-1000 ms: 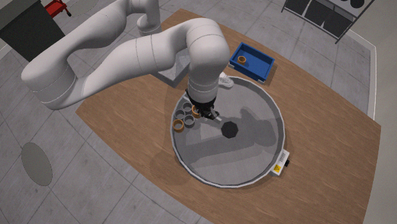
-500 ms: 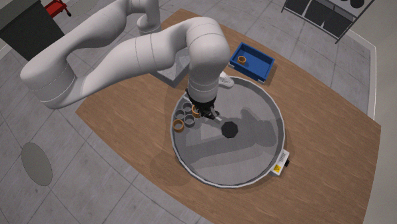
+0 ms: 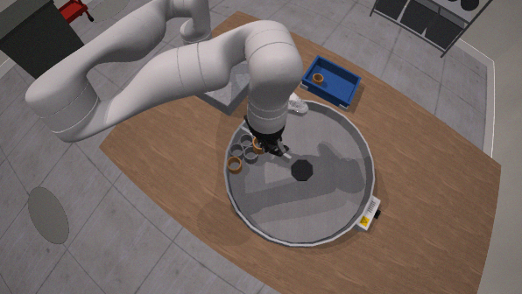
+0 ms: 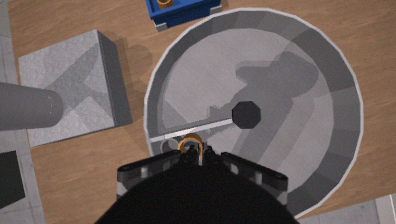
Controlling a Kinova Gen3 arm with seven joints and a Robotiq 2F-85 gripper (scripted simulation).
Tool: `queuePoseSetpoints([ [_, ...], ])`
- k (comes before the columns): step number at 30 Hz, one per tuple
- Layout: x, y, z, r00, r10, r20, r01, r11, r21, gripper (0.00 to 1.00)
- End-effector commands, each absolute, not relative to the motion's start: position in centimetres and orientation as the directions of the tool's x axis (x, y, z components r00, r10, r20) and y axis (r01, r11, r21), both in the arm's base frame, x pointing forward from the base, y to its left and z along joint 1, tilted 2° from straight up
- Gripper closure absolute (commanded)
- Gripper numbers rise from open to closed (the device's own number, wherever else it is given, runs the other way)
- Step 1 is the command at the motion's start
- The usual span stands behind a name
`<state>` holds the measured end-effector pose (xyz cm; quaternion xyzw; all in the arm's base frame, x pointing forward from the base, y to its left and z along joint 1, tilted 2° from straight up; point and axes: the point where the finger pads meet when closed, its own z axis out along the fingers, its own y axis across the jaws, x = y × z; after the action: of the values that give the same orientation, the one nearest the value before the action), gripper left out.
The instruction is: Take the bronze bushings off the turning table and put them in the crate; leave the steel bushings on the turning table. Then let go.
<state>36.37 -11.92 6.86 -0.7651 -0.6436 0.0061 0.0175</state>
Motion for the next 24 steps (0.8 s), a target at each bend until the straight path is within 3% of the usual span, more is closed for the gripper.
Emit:
queuePoseSetpoints([
  [1,36.4,-12.0,7.0,0.169,0.986,0.013,0.985,-0.168,-0.034,1.00],
  [24,36.4,-12.0,9.0,0.161,0.987,0.013,0.986,-0.161,-0.035,1.00],
])
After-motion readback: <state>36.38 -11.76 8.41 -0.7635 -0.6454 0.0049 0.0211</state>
